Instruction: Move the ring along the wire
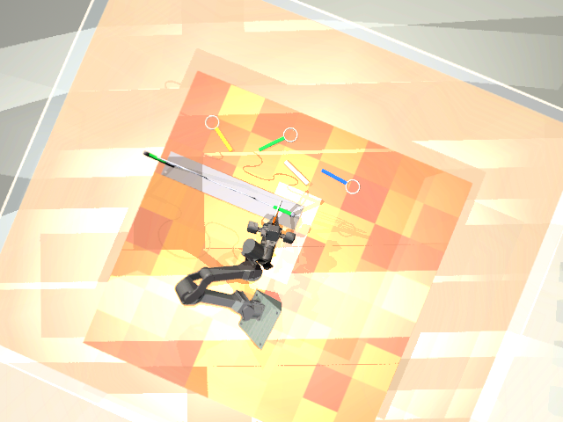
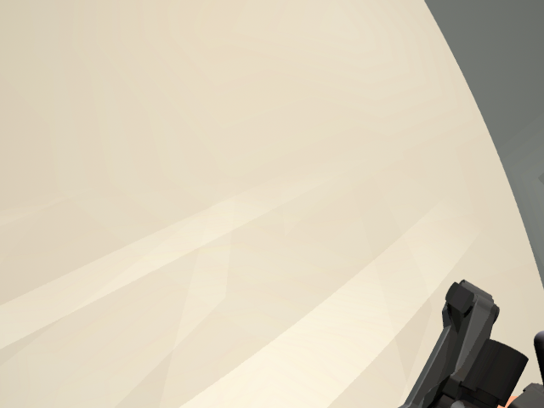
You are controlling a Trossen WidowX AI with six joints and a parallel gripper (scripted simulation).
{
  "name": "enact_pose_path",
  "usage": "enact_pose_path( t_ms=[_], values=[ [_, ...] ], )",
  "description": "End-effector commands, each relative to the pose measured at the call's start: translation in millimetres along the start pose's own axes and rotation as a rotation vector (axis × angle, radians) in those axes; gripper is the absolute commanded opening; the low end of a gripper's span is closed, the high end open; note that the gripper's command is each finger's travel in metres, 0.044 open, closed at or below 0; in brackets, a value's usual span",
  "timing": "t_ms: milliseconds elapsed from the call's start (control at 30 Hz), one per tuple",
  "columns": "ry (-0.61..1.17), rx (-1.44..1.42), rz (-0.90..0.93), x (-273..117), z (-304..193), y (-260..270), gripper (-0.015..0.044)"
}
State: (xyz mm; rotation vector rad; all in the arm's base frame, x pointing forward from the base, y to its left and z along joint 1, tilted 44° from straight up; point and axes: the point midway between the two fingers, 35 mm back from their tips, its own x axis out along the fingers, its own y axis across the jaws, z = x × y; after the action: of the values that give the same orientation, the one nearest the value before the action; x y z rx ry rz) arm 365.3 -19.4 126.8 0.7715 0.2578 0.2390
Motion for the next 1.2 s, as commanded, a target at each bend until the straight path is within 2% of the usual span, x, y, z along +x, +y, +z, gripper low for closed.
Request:
enact_pose_path(
  t_ms=[0, 267, 800, 1167],
  values=[
    [0.000, 0.000, 0.000, 0, 0, 0, -0.0045],
    [0.000, 0.000, 0.000, -2, 0, 0, 0.0160],
    [0.001, 0.005, -0.004, -48, 0, -1, 0.0160],
    [0.001, 0.005, -0.004, -50, 0, -1, 0.0160]
  ],
)
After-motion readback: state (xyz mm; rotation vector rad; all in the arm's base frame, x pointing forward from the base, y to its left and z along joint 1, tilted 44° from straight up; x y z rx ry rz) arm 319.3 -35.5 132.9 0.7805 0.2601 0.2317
